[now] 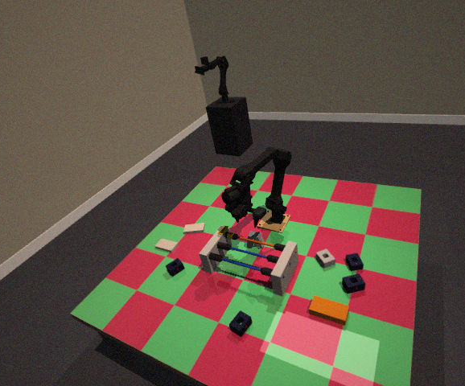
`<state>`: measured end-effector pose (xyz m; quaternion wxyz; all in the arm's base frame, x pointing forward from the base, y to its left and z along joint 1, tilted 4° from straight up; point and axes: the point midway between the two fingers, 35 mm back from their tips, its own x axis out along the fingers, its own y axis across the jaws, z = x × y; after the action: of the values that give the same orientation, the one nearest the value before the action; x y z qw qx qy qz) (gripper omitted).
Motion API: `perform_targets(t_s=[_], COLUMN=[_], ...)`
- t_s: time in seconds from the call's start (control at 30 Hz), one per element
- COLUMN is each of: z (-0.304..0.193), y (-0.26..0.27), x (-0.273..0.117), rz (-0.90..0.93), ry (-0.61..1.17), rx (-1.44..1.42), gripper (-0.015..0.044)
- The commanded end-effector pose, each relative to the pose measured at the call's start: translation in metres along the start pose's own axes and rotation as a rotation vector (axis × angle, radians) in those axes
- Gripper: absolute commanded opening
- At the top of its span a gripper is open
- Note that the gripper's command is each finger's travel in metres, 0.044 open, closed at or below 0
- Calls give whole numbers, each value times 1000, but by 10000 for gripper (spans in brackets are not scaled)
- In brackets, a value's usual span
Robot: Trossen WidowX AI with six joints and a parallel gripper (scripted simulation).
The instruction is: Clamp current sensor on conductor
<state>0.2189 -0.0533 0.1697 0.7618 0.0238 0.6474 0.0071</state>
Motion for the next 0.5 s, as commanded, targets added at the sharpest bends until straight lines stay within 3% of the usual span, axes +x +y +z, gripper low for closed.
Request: perform_targets(t_s=[0.0,0.47], z=[-18,-19], y=[25,25], x=[16,30], rz=[32,32], ry=[121,121], rx=[-179,-179], gripper=[440,440])
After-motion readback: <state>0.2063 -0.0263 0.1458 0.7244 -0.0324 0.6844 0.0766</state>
